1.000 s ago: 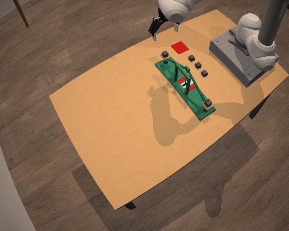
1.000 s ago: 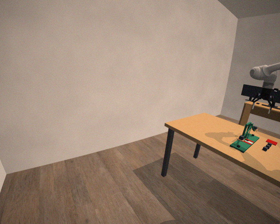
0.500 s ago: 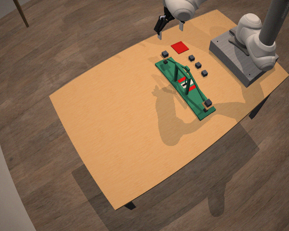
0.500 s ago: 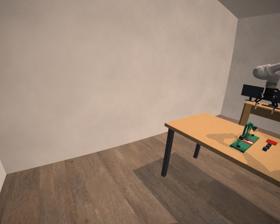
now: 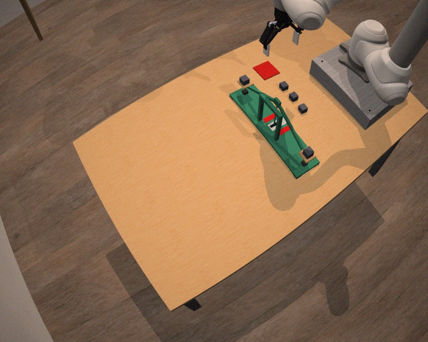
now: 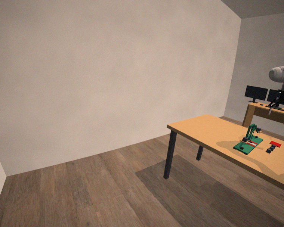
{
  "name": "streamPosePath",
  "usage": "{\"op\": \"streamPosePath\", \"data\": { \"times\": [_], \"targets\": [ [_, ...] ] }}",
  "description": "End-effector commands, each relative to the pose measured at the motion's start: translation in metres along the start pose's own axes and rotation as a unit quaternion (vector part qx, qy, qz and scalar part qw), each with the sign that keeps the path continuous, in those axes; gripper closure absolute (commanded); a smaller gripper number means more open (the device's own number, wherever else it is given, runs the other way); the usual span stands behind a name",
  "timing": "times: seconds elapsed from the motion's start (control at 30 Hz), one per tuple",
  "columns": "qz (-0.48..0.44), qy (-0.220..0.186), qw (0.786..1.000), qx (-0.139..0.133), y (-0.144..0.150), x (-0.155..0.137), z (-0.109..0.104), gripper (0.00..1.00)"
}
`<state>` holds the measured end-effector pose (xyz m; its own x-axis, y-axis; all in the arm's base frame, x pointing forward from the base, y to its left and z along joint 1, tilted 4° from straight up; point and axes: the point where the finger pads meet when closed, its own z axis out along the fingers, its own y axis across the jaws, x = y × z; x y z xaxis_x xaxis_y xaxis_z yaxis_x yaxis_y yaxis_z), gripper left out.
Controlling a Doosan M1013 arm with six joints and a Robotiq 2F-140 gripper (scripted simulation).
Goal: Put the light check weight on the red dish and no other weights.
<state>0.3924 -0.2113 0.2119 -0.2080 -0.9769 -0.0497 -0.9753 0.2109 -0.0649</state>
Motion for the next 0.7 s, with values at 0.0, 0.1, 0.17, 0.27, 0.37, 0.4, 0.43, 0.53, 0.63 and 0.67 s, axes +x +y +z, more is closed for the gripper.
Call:
{"op": "streamPosePath", "data": {
  "times": [0.0,0.1,0.17,0.27,0.37,0.4,0.43,0.53,0.63,0.67],
  "targets": [
    [0.0,0.001,1.0,-0.003,0.031,-0.013,-0.001,0.0],
    [0.0,0.001,1.0,-0.003,0.043,-0.018,-0.001,0.0],
    [0.0,0.001,1.0,-0.003,0.043,-0.018,-0.001,0.0],
    [0.0,0.001,1.0,-0.003,0.047,-0.02,-0.001,0.0],
    [0.0,0.001,1.0,-0.003,0.048,-0.021,-0.001,0.0],
    [0.0,0.001,1.0,-0.003,0.048,-0.021,-0.001,0.0],
    [0.0,0.001,1.0,-0.003,0.048,-0.021,-0.001,0.0],
    [0.0,0.001,1.0,-0.003,0.048,-0.021,-0.001,0.0],
    [0.0,0.001,1.0,-0.003,0.048,-0.021,-0.001,0.0],
    [0.0,0.001,1.0,-0.003,0.048,-0.021,-0.001,0.0]
  ]
}}
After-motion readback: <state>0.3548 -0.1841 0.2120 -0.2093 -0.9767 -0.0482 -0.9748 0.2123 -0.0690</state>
